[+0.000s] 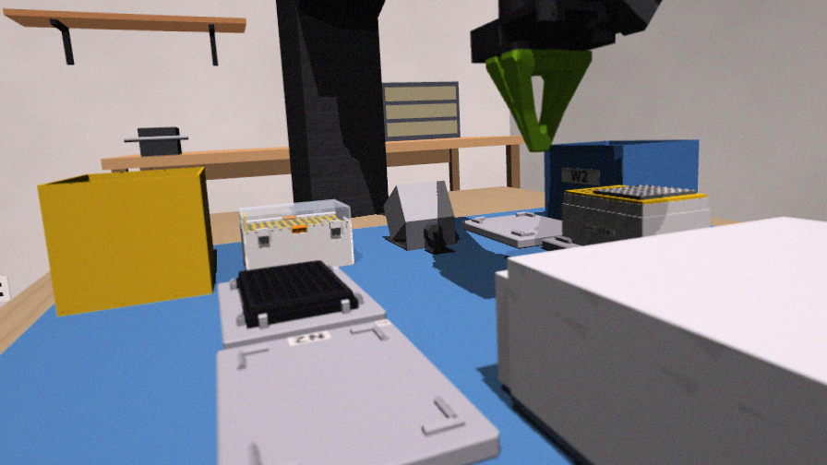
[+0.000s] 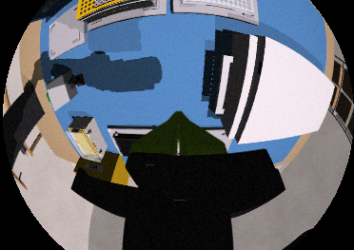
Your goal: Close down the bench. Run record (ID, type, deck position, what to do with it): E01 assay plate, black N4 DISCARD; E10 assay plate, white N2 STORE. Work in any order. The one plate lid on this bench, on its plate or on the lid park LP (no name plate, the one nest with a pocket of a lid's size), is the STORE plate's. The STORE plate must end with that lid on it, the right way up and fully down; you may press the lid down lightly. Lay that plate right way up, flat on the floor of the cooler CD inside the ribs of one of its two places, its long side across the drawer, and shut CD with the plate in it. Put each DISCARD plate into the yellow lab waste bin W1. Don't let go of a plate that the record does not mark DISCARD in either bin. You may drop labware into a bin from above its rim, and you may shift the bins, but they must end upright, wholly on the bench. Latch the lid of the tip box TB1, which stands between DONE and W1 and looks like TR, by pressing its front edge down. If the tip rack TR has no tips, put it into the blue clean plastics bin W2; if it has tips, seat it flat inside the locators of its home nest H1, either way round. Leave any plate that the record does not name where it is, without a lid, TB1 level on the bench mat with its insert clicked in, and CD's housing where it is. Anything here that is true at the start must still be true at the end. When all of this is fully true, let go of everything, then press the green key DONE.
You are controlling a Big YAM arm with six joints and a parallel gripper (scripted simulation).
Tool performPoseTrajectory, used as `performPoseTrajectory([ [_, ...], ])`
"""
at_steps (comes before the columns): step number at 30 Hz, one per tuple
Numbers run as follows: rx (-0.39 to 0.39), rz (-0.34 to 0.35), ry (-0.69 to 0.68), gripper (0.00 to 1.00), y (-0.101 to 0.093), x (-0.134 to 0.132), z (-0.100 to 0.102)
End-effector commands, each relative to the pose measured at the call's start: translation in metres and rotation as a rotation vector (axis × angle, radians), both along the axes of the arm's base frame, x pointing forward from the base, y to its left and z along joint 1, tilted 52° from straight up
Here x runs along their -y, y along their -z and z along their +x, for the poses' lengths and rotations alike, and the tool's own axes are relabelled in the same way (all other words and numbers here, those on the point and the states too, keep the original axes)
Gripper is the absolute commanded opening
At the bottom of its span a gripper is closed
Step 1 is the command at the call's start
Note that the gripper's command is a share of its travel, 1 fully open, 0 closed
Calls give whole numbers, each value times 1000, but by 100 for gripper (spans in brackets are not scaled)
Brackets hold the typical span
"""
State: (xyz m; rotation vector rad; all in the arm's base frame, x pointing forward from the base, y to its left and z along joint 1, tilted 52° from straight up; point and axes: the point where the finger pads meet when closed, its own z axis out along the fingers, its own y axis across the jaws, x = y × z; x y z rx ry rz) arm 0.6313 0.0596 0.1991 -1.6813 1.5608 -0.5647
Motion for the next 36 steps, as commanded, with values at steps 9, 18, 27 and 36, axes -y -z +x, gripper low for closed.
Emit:
performPoseTrajectory([
  [9, 22, 1, 0, 0, -21, 4, -6],
  [18, 19, 62, 57, 100, -21, 18, -10],
  [27, -78, 263, 223, 100, 19, 45, -14],
  [36, -138, 465, 388, 100, 36, 72, -21],
])
